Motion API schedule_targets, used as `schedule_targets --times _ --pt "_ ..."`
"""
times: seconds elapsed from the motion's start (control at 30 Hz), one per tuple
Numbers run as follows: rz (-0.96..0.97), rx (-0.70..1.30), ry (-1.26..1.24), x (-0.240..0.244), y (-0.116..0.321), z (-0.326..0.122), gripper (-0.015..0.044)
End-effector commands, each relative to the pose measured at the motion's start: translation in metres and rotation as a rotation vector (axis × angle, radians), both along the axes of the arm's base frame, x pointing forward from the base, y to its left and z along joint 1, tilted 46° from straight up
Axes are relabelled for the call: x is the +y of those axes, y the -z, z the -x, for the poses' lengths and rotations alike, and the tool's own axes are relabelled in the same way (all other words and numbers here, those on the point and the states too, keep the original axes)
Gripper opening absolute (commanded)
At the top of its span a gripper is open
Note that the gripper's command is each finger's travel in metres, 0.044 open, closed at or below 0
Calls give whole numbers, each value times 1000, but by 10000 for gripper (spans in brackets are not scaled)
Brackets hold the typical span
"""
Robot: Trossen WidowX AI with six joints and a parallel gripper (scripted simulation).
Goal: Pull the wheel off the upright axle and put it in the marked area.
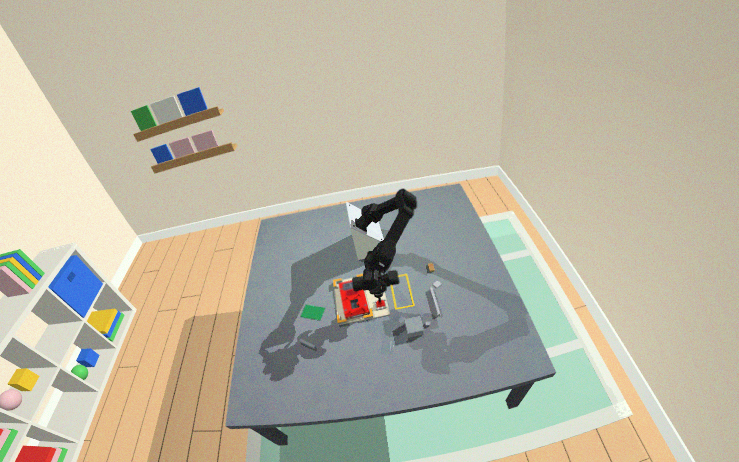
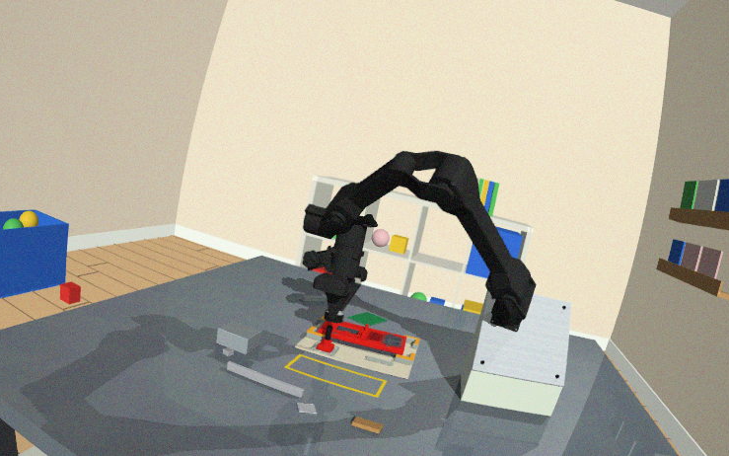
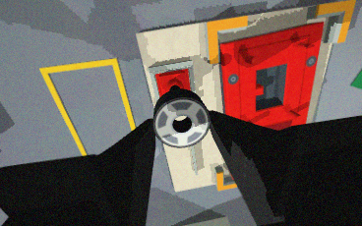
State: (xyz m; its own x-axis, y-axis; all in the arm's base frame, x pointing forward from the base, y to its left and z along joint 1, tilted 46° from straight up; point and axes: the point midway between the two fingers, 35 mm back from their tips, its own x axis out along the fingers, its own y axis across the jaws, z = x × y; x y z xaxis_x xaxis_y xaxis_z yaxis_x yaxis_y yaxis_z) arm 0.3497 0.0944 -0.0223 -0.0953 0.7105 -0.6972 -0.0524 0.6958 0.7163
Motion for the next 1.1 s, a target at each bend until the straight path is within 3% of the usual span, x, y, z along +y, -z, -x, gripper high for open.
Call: schedule_targets --times 0.0,0.17,1.07 --pt "5 -15 4 -16 -16 -2 0" --pt "1 -8 9 -11 -13 -1 0" --pt "0 -11 4 49 -90 57 0"
